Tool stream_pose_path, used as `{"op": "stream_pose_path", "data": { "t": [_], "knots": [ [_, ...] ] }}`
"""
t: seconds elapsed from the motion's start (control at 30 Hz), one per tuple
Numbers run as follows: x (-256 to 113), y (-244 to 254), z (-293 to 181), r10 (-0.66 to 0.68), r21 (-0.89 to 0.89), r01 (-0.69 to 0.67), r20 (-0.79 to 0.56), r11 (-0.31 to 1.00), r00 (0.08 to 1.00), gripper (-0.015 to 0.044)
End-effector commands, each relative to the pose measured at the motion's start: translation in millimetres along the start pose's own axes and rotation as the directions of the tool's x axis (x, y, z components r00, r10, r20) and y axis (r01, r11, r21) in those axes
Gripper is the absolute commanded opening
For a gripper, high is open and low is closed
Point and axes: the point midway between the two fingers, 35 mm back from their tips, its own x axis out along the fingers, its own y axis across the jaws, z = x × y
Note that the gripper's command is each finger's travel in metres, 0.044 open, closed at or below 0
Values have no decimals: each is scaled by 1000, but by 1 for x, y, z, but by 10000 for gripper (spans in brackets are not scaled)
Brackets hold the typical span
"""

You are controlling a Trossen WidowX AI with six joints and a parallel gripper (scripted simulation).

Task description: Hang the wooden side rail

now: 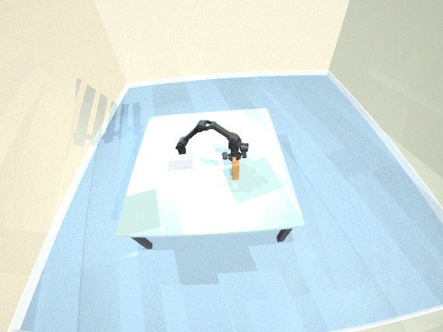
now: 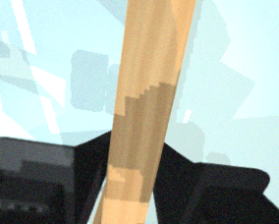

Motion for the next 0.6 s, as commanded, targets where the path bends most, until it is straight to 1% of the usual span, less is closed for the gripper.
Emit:
{"op": "stream_pose_path", "data": {
  "t": [0.0,0.57],
  "knots": [
    [-1,-1,-2,-8,3,8,-6,1000,1000,0],
    [2,-1,-2,-8,3,8,-6,1000,1000,0]
  ]
}}
